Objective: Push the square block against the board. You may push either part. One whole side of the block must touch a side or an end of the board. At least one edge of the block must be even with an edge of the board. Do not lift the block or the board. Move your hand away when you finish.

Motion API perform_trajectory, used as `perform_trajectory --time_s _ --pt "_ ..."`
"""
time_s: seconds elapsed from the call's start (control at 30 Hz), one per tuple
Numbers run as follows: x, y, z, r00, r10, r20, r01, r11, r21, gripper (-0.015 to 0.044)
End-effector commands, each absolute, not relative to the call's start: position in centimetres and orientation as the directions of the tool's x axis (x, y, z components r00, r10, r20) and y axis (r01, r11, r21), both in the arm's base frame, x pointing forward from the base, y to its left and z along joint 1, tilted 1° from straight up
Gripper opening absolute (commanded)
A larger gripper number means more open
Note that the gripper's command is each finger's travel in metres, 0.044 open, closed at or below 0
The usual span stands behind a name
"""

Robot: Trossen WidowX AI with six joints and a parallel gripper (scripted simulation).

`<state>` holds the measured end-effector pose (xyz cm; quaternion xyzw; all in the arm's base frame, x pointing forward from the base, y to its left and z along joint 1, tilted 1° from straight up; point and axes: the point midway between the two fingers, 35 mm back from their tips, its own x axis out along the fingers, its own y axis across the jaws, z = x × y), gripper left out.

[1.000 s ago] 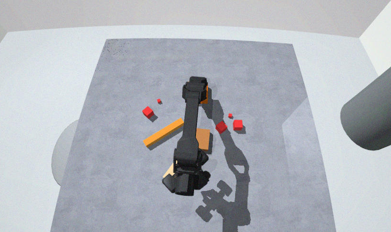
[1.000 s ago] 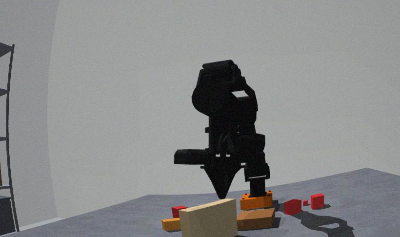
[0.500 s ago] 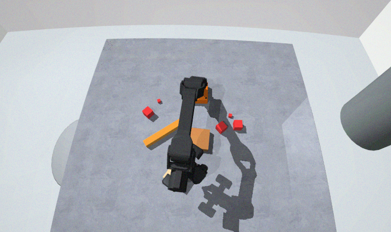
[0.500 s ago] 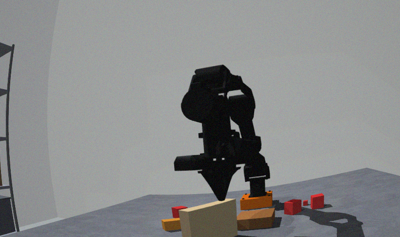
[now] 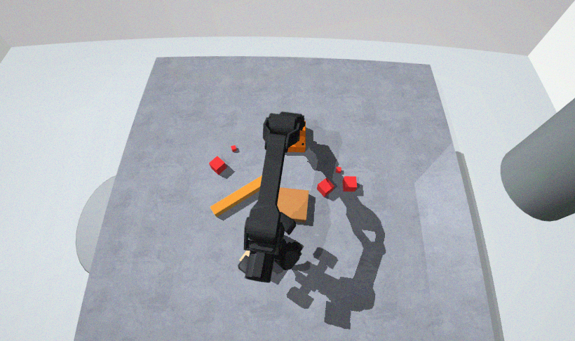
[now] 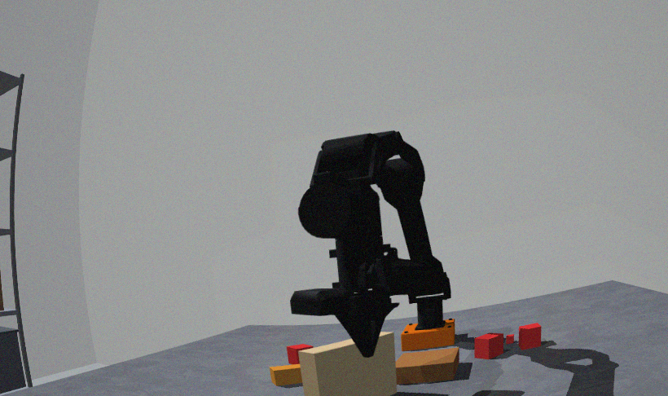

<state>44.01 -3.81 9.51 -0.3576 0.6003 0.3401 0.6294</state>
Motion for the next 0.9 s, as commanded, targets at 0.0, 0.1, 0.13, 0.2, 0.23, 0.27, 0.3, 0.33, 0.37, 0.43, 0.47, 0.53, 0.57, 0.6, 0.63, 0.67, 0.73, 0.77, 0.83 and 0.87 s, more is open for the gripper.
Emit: perform_trajectory --time_s 0.0,0.1,0.13,0.2,0.23,0.27,0.3,0.33,0.37,0.43,0.47,0.53,0.57,0.6,0.63,0.67,0.73,0.77,0.83,0.87 --pt "43.6 -4.4 9.5 0.045 0.003 -0.999 -0.859 0.511 -0.037 0.0" --pt "43.4 -4.8 9.4 0.045 0.002 -0.999 -0.859 0.511 -0.037 0.0" --pt "43.3 -4.9 9.4 0.045 0.002 -0.999 -0.859 0.511 -0.037 0.0" --pt "43.2 -5.2 9.4 0.045 0.002 -0.999 -0.859 0.511 -0.037 0.0" --pt "43.1 -5.3 9.4 0.045 0.002 -0.999 -0.859 0.511 -0.037 0.0" --pt "43.0 -5.5 9.4 0.044 0.002 -0.999 -0.859 0.511 -0.037 0.0" --pt "42.9 -5.6 9.4 0.044 0.002 -0.999 -0.859 0.511 -0.037 0.0" --pt "42.9 -5.7 9.4 0.044 0.001 -0.999 -0.859 0.511 -0.037 0.0" --pt "42.8 -5.9 9.4 0.044 0.001 -0.999 -0.859 0.511 -0.037 0.0" --pt "42.6 -6.1 9.4 0.044 0.001 -0.999 -0.859 0.511 -0.037 0.0" --pt "42.5 -6.3 9.4 0.044 0.001 -0.999 -0.859 0.511 -0.037 0.0" --pt "42.4 -6.5 9.4 0.044 0.001 -0.999 -0.859 0.511 -0.037 0.0" --pt "42.3 -6.7 9.4 0.044 0.001 -0.999 -0.859 0.511 -0.037 0.0" --pt "42.2 -6.8 9.4 0.044 0.001 -0.999 -0.859 0.511 -0.037 0.0" --pt "42.1 -6.9 9.4 0.044 0.0 -0.999 -0.859 0.511 -0.037 0.0" --pt "42.0 -7.1 9.4 0.044 0.0 -0.999 -0.859 0.511 -0.037 0.0" --pt "41.9 -7.3 9.4 0.044 0.0 -0.999 -0.859 0.511 -0.037 0.0" --pt "41.8 -7.5 9.3 0.044 0.0 -0.999 -0.859 0.511 -0.037 0.0" --pt "41.6 -7.7 9.3 0.043 0.0 -0.999 -0.859 0.511 -0.037 0.0" --pt "41.5 -7.8 9.3 0.043 0.0 -0.999 -0.859 0.511 -0.037 0.0"
